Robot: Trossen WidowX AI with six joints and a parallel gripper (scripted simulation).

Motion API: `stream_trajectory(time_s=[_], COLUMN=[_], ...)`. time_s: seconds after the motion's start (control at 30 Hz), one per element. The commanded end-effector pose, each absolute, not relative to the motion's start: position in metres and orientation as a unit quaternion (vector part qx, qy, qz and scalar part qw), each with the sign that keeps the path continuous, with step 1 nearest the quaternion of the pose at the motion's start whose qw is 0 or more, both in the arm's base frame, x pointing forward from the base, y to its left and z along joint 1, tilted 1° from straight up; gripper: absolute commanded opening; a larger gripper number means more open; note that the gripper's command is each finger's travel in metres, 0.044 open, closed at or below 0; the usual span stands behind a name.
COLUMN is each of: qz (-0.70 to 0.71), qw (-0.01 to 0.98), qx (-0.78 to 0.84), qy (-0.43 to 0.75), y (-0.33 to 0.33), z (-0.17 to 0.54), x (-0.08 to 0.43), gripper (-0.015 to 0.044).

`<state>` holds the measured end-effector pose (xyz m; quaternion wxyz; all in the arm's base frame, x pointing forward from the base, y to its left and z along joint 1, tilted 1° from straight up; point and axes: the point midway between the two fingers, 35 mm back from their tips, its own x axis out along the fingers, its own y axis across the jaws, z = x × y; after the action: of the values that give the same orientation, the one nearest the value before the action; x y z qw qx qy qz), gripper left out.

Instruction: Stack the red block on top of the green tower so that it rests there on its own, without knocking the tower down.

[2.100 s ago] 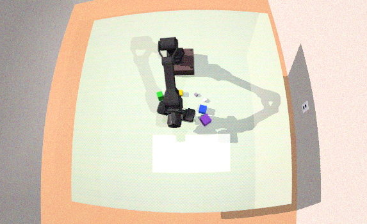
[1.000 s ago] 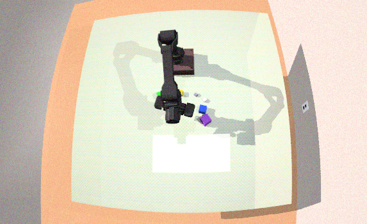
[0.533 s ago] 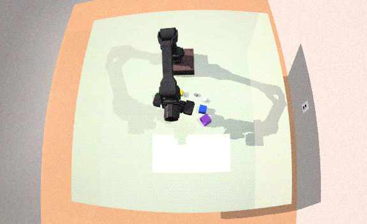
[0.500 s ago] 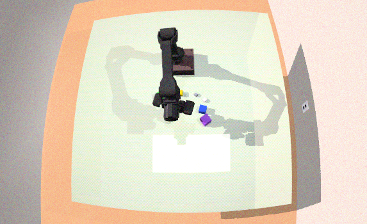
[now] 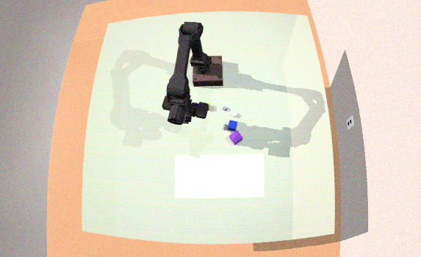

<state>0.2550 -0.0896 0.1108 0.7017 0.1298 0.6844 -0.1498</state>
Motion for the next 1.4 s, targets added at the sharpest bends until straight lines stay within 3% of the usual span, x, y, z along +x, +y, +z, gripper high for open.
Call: stream_trajectory(time_s=[0.0, 0.3, 1.37], qz=[-0.142, -0.155, -0.156], qw=[0.702, 0.699, 0.699], qx=[0.128, 0.134, 0.134], qy=[0.686, 0.685, 0.685], y=[-0.096, -0.114, -0.117], z=[0.11, 0.106, 0.046], x=[0.237, 0.196, 0.198], gripper=[0.0, 0.0, 0.0])
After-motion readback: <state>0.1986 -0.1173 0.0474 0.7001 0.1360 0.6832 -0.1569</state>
